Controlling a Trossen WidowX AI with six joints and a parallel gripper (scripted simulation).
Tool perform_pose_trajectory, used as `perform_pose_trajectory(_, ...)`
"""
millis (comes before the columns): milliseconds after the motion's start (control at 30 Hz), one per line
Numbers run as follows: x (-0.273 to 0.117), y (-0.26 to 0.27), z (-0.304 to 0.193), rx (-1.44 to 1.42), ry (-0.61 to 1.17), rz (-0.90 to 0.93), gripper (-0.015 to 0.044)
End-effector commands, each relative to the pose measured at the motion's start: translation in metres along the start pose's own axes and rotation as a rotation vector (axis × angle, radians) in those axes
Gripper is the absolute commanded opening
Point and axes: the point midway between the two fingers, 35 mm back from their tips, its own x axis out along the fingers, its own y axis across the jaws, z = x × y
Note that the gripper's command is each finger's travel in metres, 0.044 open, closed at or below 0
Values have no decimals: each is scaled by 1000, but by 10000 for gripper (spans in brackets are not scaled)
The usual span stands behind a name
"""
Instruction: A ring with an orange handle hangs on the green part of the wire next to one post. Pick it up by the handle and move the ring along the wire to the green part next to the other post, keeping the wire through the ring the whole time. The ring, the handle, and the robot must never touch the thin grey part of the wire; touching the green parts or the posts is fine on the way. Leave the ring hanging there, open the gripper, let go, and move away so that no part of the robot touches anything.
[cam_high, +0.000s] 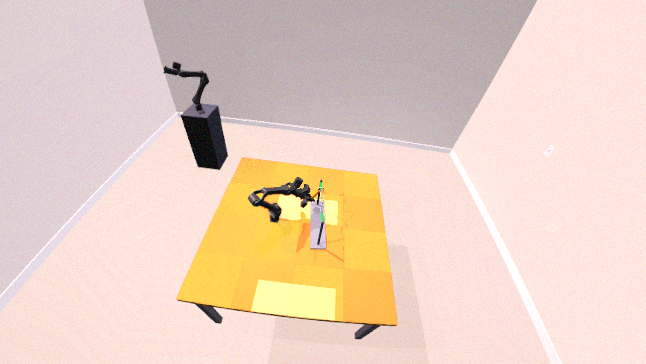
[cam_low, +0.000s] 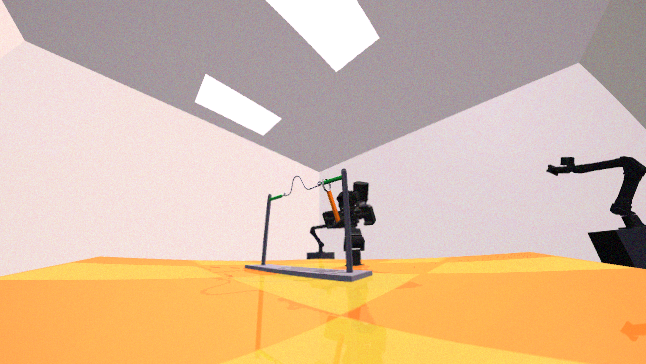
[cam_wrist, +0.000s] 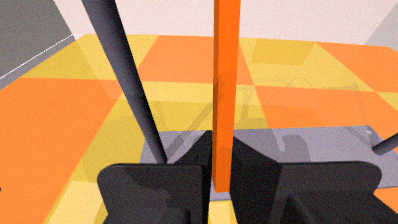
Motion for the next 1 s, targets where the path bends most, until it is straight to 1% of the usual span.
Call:
perform_pose_trajectory(0, 0, -1, 0, 5, -1, -5, -150)
perform_pose_trajectory(100, 0, -1, 0, 5, -1, -5, -150)
perform_pose_trajectory(500, -1, 0, 0, 0, 1, 0, 160)
perform_pose_trajectory(967, -42, 1, -1, 6, 6, -4, 160)
